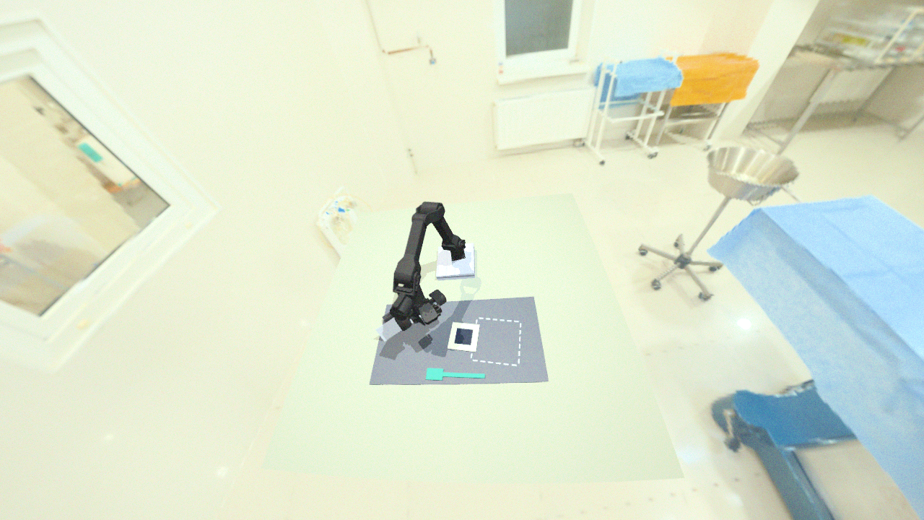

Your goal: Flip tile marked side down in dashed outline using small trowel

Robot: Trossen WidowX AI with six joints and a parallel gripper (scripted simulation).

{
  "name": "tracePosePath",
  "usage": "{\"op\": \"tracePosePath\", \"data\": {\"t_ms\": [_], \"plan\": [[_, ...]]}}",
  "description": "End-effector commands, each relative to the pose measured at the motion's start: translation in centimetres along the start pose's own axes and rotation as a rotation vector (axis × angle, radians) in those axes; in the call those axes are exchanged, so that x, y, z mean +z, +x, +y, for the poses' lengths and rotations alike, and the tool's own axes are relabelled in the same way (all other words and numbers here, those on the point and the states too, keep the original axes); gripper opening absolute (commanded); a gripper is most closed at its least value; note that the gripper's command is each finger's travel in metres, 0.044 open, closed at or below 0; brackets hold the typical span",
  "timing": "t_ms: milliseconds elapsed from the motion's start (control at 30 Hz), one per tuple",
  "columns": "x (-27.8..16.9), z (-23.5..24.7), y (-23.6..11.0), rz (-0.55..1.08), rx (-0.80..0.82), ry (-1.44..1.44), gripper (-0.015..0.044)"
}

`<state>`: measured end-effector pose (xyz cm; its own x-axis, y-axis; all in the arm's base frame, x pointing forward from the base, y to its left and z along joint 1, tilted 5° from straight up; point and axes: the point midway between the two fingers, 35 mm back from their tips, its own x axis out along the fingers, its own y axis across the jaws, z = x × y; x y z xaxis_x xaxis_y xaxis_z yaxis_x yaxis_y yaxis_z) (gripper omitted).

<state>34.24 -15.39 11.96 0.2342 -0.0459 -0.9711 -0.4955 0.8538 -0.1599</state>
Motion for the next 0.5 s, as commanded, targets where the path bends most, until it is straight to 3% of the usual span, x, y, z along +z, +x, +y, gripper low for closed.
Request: {"op": "tracePosePath", "data": {"t_ms": [0, 133, 467], "plan": [[-6.8, -0.9, -2.5, 0.094, 0.024, 0.030, 0.0100], [-10.7, -0.7, -4.0, 0.143, 0.053, 0.050, 0.0100], [-10.5, -0.8, -3.9, 0.141, 0.053, 0.051, 0.0100]]}}
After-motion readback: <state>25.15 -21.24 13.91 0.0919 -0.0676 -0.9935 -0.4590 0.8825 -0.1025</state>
